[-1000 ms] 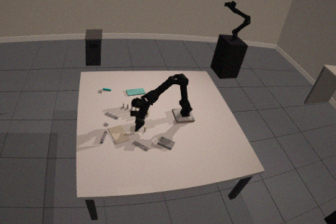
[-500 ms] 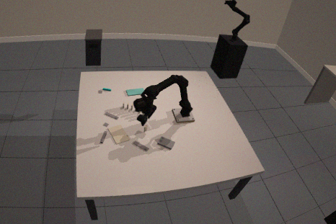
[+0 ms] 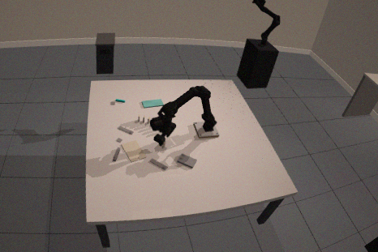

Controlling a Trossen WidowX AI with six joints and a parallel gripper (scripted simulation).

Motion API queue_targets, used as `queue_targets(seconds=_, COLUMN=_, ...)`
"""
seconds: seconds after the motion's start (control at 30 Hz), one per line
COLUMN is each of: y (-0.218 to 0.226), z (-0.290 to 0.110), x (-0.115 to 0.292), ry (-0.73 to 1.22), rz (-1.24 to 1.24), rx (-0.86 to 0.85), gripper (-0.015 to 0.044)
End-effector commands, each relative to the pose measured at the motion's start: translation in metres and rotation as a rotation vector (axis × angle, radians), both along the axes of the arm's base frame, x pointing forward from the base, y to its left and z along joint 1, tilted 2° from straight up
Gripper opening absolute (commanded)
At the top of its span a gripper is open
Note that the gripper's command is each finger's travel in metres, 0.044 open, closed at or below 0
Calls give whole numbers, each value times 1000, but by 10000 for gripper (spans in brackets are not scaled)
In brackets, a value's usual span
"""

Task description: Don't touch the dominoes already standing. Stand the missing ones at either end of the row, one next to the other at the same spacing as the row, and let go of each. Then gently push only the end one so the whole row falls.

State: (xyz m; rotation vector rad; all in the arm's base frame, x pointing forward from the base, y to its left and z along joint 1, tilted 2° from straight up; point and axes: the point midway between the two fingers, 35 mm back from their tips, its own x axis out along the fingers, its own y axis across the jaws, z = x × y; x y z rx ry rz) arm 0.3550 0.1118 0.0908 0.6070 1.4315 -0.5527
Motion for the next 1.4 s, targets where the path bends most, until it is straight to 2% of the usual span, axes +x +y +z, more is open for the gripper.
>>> queue_targets(seconds=0.0, y=-2, z=-18, x=-1, ry=6, rz=-7, rx=-6, gripper=440)
queue_targets(seconds=0.43, y=-2, z=-33, x=0, ry=6, rz=-7, rx=-6, gripper=440)
queue_targets(seconds=0.87, y=-2, z=-33, x=0, ry=6, rz=-7, rx=-6, gripper=107)
queue_targets(seconds=1.2, y=-1, z=-31, x=0, ry=6, rz=-7, rx=-6, gripper=107)
queue_targets(seconds=1.37, y=1, z=28, x=4, ry=6, rz=-5, rx=-4, gripper=107)
